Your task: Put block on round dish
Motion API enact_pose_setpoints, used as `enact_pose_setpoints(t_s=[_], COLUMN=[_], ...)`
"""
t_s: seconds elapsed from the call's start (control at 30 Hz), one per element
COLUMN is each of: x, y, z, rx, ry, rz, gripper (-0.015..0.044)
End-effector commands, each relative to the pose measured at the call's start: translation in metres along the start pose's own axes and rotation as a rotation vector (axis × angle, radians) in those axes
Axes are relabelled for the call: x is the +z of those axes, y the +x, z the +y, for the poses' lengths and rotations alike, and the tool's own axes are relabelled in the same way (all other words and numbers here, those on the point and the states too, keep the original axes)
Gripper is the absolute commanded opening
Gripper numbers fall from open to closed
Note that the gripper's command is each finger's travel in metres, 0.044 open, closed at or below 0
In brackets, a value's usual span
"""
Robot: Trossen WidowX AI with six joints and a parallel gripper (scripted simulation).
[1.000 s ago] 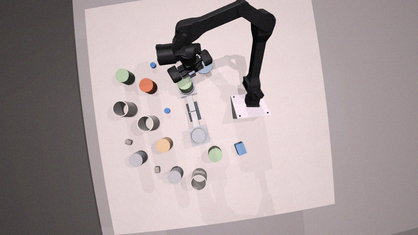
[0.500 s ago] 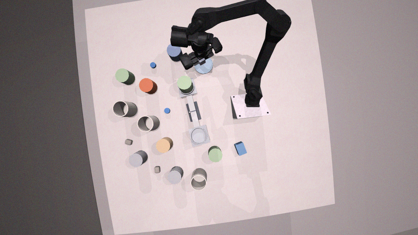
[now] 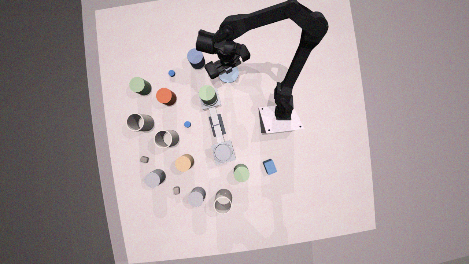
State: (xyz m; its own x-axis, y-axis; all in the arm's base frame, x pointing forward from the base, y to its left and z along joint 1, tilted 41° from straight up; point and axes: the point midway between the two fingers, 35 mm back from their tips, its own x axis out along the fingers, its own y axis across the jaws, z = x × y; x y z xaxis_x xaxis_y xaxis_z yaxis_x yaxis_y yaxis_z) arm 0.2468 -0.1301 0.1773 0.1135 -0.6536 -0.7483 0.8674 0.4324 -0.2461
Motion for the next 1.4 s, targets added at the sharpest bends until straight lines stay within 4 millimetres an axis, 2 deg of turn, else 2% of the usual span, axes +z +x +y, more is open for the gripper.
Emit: enact_pose_setpoints(t_s=[0.0,0.63,0.67,1.17,1.2,1.3,1.37], x=[-0.002,-0.002,0.0,0.0,0.0,-0.001,-0.002], y=[0.01,0.03,0.026,0.023,0.016,-0.022,-0.031], z=[0.0,0.0,0.0,0.0,0.001,0.001,0.0], rx=[0.003,0.002,0.0,0.001,0.001,0.003,0.003], ry=[-0.007,-0.007,-0.002,-0.002,-0.002,-0.006,-0.008], rz=[0.002,0.002,-0.002,-0.002,0.0,0.005,0.005], gripper=[0.0,0.0,0.0026,0.042,0.044,0.044,0.044])
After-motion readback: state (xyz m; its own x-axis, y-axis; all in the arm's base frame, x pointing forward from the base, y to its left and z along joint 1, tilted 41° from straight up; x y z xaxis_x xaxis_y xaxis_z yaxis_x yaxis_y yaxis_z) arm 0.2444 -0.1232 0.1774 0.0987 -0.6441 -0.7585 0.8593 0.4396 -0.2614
